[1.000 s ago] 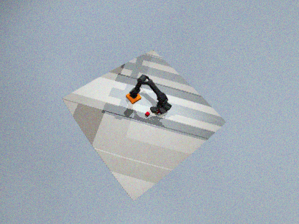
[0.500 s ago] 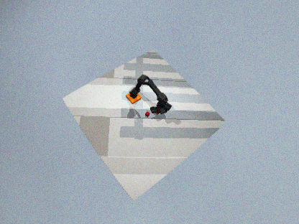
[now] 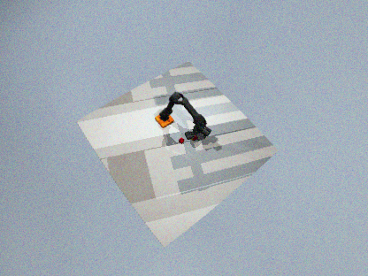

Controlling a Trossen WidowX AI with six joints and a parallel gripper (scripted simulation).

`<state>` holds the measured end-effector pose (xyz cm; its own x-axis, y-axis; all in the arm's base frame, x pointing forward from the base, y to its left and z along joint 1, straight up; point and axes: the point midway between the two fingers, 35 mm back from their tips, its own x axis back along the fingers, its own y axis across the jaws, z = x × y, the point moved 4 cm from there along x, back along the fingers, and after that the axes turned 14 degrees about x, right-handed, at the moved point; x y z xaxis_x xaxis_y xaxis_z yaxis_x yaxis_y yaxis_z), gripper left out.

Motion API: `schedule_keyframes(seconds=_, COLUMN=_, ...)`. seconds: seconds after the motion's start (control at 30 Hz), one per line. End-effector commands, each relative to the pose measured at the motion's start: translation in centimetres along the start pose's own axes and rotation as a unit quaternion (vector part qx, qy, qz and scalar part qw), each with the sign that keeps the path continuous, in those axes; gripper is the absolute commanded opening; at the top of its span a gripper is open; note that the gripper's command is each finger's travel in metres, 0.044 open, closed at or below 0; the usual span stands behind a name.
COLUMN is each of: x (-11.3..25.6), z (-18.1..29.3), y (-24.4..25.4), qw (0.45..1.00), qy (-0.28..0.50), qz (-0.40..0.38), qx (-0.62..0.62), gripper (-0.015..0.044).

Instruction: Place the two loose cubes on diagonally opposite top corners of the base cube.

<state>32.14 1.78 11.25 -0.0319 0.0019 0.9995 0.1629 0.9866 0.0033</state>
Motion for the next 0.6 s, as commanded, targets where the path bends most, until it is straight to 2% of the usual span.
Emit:
schedule_keyframes(seconds=0.0, x=0.5, z=0.0, y=0.0, qw=1.0, qy=0.0, qz=0.0, qx=-0.001, gripper=0.0205)
schedule_keyframes(seconds=0.57, x=2.3, z=0.0, y=0.0, qw=1.0, qy=0.0, qz=0.0, qx=0.0, gripper=0.0205)
